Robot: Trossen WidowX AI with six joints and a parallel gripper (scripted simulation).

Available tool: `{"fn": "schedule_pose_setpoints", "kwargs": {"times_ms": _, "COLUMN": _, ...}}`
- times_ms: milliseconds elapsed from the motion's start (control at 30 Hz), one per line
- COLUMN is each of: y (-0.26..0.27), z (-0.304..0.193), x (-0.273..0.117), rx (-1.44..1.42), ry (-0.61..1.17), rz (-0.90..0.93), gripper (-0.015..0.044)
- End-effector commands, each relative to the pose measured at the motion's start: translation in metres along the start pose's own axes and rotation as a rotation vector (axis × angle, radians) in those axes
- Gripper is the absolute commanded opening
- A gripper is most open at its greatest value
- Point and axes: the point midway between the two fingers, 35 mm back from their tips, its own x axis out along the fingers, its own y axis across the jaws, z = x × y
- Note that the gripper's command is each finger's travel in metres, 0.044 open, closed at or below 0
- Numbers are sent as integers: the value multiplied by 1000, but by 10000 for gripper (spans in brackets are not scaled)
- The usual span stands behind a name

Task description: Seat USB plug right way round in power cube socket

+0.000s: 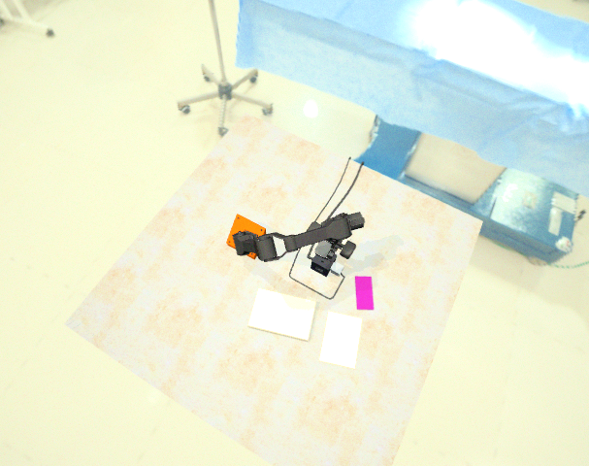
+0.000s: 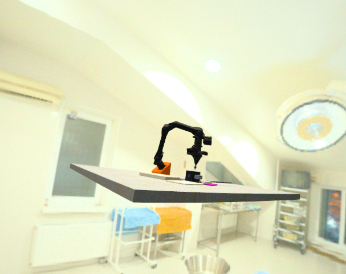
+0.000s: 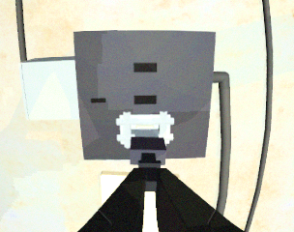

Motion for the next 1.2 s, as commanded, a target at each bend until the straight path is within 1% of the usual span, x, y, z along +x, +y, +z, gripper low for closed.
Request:
{"fn": "schedule_pose_setpoints", "kwargs": {"times_ms": 0, "y": 0, "z": -1, "x": 0, "rx": -6, "ry": 5, "rz": -1, "gripper": 0}}
{"fn": "schedule_pose_setpoints", "kwargs": {"times_ms": 1167, "y": 0, "z": -2, "x": 4, "rx": -36, "ry": 14, "rz": -1, "gripper": 0}}
